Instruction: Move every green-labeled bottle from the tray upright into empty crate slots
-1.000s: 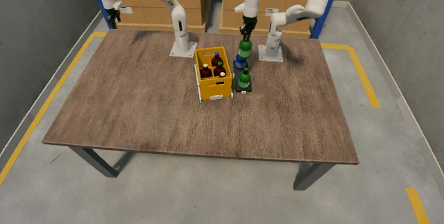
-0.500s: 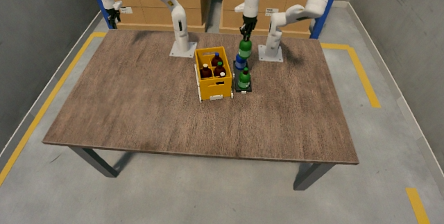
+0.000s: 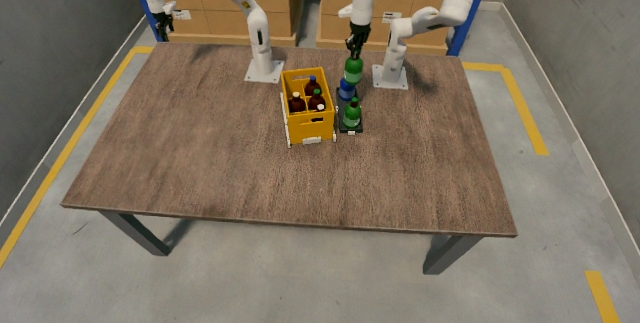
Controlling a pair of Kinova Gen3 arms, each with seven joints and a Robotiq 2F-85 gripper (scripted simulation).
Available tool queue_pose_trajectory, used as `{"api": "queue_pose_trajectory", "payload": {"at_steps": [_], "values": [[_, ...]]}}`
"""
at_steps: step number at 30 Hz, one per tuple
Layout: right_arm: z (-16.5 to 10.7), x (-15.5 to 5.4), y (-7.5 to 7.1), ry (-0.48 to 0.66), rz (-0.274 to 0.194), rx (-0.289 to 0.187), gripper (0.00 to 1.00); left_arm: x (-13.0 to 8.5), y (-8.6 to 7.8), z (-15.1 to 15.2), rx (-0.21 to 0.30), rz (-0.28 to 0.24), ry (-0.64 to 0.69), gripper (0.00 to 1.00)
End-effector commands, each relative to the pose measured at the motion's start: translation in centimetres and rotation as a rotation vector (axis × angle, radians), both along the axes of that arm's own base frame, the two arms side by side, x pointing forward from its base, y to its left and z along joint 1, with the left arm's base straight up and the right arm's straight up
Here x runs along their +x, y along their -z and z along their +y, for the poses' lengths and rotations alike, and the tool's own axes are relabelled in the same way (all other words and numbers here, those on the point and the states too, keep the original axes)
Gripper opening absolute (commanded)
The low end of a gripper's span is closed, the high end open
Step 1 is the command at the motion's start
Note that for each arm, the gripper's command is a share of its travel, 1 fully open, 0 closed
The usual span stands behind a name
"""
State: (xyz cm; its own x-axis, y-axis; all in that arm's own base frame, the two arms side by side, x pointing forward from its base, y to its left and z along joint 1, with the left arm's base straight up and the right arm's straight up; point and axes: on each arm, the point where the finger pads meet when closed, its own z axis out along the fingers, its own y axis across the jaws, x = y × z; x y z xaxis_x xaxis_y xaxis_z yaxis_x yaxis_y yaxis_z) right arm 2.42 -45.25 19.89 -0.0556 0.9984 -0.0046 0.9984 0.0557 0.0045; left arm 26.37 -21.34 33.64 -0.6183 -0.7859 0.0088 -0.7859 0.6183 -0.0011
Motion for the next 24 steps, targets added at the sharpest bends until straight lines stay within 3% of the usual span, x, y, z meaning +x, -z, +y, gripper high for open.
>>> {"api": "queue_pose_trajectory", "payload": {"at_steps": [1, 24], "values": [[0.30, -0.23, -0.12, 0.007, 0.005, 0.004, 1.000, -0.24, -0.37, 0.00, 0.001, -0.001, 0.009, 0.364], [0.30, -0.23, -0.12, 0.007, 0.005, 0.004, 1.000, -0.24, -0.38, -0.26, 0.001, -0.001, 0.009, 0.364]]}}
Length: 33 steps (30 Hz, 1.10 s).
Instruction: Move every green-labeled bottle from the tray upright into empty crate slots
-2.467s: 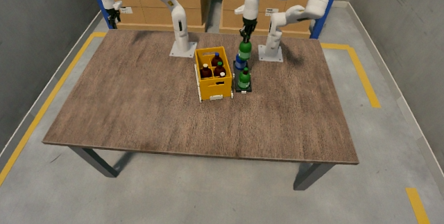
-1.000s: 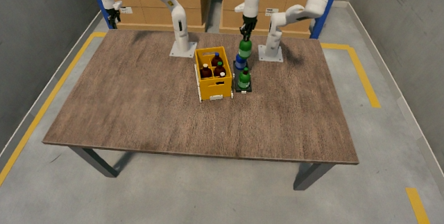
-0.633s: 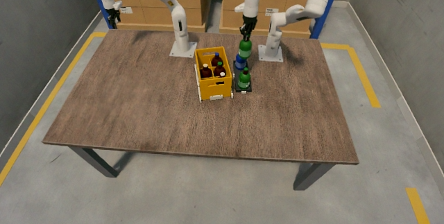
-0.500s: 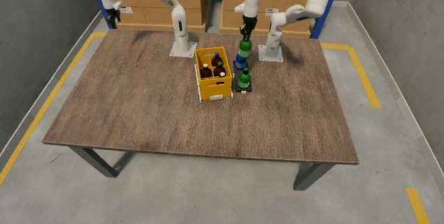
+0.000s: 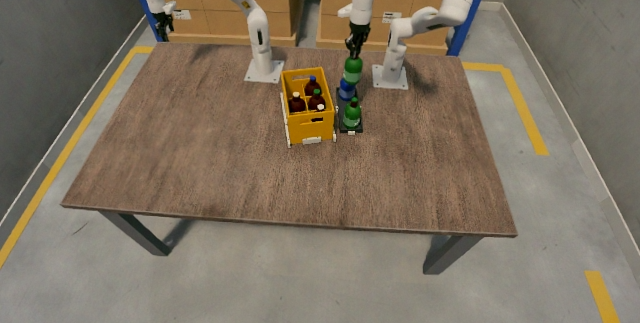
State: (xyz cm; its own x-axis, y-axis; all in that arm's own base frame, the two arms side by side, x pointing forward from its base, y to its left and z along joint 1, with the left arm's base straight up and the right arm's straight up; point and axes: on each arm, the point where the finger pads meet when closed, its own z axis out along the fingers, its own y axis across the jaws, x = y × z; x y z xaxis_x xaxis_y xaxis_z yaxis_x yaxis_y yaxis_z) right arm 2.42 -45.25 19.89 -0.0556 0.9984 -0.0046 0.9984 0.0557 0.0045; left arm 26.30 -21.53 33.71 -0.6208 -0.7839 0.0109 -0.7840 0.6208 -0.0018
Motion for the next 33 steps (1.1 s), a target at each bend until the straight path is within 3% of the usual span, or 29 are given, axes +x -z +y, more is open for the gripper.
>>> {"api": "queue_pose_trajectory", "payload": {"at_steps": [1, 33], "values": [[0.3, -0.2, -0.1, 0.007, 0.005, 0.004, 1.000, -0.2, -0.3, -0.1, 0.003, -0.001, 0.006, 0.364], [0.3, -0.2, -0.1, 0.007, 0.005, 0.004, 1.000, -0.3, -0.3, -2.7, 0.003, -0.001, 0.006, 0.364]]}}
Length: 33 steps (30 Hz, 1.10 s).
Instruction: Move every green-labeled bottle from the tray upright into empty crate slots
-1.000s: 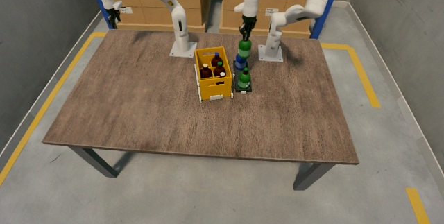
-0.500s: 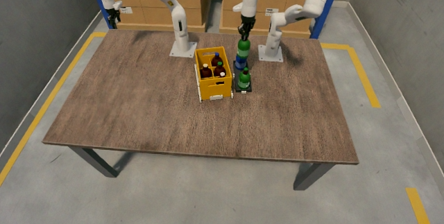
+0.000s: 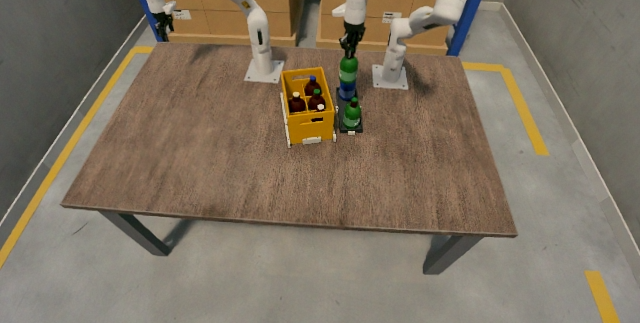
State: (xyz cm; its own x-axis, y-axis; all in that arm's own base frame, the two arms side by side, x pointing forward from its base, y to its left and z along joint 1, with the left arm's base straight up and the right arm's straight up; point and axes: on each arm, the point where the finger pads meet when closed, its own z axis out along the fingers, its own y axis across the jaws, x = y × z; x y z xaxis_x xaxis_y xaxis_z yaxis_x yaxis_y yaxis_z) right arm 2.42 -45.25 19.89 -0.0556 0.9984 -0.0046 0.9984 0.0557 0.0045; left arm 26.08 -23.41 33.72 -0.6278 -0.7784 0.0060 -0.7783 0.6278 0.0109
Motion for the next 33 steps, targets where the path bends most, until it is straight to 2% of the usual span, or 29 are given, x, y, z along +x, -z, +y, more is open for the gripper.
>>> {"api": "queue_pose_trajectory", "payload": {"at_steps": [1, 33], "values": [[0.3, -0.2, -0.1, 0.007, 0.005, 0.004, 1.000, -0.1, -0.3, -0.9, -0.009, -0.008, -0.003, 0.364], [0.3, -0.2, -0.1, 0.007, 0.005, 0.004, 1.000, -0.4, -0.3, -6.5, -0.009, -0.009, 0.002, 0.364]]}}
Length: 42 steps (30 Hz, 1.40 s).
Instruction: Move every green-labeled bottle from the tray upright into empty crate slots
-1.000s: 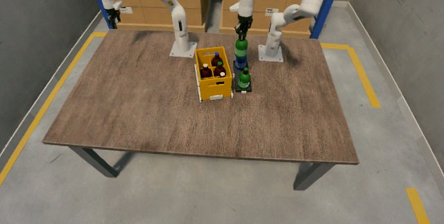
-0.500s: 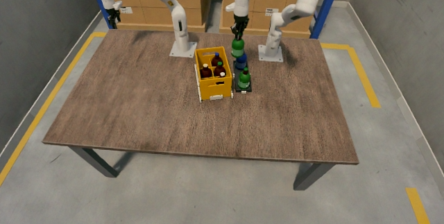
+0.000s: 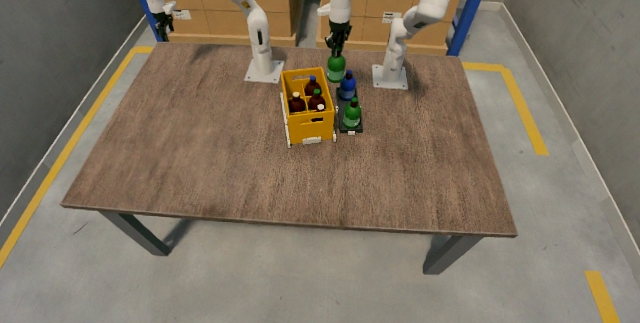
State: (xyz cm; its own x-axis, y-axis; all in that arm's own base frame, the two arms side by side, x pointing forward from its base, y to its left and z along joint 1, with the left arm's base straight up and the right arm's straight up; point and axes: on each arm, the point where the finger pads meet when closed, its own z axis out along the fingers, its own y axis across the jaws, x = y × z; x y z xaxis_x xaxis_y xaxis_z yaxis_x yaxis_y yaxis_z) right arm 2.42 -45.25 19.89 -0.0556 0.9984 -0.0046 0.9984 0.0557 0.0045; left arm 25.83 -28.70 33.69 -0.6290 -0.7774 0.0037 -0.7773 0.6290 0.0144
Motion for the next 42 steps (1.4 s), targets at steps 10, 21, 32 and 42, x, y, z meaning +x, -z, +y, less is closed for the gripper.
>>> {"api": "queue_pose_trajectory", "payload": {"at_steps": [10, 21, 32, 42], "values": [[0.3, -0.2, -0.1, 0.007, 0.005, 0.004, 1.000, -0.3, -0.4, -3.6, -0.013, -0.010, 0.001, 0.364], [0.3, -0.2, -0.1, 0.007, 0.005, 0.004, 1.000, -0.4, -0.4, -5.8, -0.013, -0.010, 0.001, 0.364], [0.3, -0.2, -0.1, 0.007, 0.005, 0.004, 1.000, -0.4, -0.4, -8.1, -0.014, -0.010, 0.001, 0.364], [0.3, -0.2, -0.1, 0.007, 0.005, 0.004, 1.000, -0.5, -0.4, -10.5, -0.014, -0.010, 0.001, 0.364]]}}
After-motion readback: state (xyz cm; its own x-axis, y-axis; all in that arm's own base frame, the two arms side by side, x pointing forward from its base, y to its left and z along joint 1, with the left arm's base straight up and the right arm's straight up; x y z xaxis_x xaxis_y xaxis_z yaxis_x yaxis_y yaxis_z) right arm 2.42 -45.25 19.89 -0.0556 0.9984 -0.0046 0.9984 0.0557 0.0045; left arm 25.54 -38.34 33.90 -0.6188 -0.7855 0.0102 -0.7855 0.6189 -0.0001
